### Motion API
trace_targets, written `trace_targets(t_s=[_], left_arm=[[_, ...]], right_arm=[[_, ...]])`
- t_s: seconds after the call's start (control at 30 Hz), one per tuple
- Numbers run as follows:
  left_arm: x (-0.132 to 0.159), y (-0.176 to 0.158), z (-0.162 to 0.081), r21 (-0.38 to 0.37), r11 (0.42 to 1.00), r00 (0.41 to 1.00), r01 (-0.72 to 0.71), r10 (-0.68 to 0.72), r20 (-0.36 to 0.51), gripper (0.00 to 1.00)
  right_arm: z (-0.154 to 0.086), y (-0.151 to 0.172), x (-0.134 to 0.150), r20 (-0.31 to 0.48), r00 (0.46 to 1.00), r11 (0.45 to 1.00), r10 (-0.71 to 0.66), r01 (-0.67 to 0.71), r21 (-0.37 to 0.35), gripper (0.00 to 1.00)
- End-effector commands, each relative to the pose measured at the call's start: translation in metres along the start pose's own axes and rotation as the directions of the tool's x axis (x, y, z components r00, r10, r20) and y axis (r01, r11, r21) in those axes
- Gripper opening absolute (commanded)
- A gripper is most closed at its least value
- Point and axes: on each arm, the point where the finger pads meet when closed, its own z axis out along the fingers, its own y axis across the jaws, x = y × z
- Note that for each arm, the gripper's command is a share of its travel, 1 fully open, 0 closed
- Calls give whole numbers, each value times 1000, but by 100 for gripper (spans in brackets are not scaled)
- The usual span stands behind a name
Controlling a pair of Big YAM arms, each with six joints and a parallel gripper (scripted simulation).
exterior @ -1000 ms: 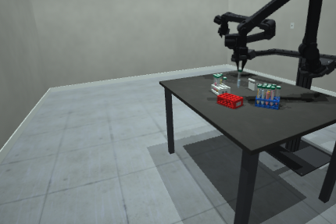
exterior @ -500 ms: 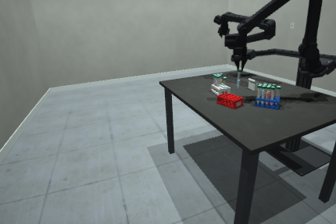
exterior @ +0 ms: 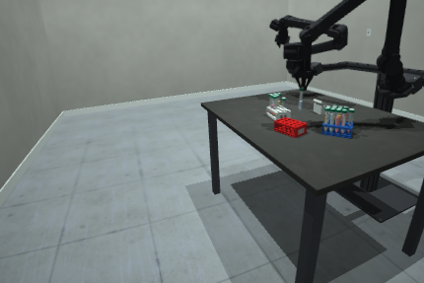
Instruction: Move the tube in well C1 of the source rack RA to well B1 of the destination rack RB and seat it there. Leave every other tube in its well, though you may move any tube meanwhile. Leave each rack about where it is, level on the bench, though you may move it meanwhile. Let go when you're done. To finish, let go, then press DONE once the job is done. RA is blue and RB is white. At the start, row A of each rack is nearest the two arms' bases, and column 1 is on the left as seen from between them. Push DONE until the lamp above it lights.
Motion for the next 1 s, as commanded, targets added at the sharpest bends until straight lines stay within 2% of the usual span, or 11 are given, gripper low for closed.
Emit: trace_targets(t_s=[0.0, 0.1, 0.23, 0.3, 0.33, 0.37, 0.97], left_arm=[[-15, -4, -1, 0, 985, 985, -174, 174, 7, 0], [-15, -4, -1, 0, 978, 978, -207, 207, 7, 0], [-15, -4, -1, -1, 942, 942, -335, 335, 7, 0], [-15, -4, -1, -1, 942, 942, -337, 337, 7, 0], [-1, 7, 5, -6, 940, 941, -340, 340, -7, 0], [-4, 8, -4, 6, 943, 943, -333, 333, 23, 0], [31, 49, -3, 5, 942, 942, -335, 334, 18, 0]], right_arm=[[-11, 9, -8, 16, 1000, 1000, 9, -8, -29, 30], [-11, 9, -8, 16, 1000, 1000, 9, -8, -29, 30], [-11, 9, -8, 16, 1000, 1000, 9, -8, -29, 30], [-11, 9, -8, 16, 1000, 1000, 9, -8, -29, 30], [-11, 9, -8, 16, 1000, 1000, 9, -8, -29, 30], [-11, 9, -8, 16, 1000, 1000, 9, -8, -29, 30], [-11, 9, -8, 16, 1000, 1000, 9, -8, -29, 30]])
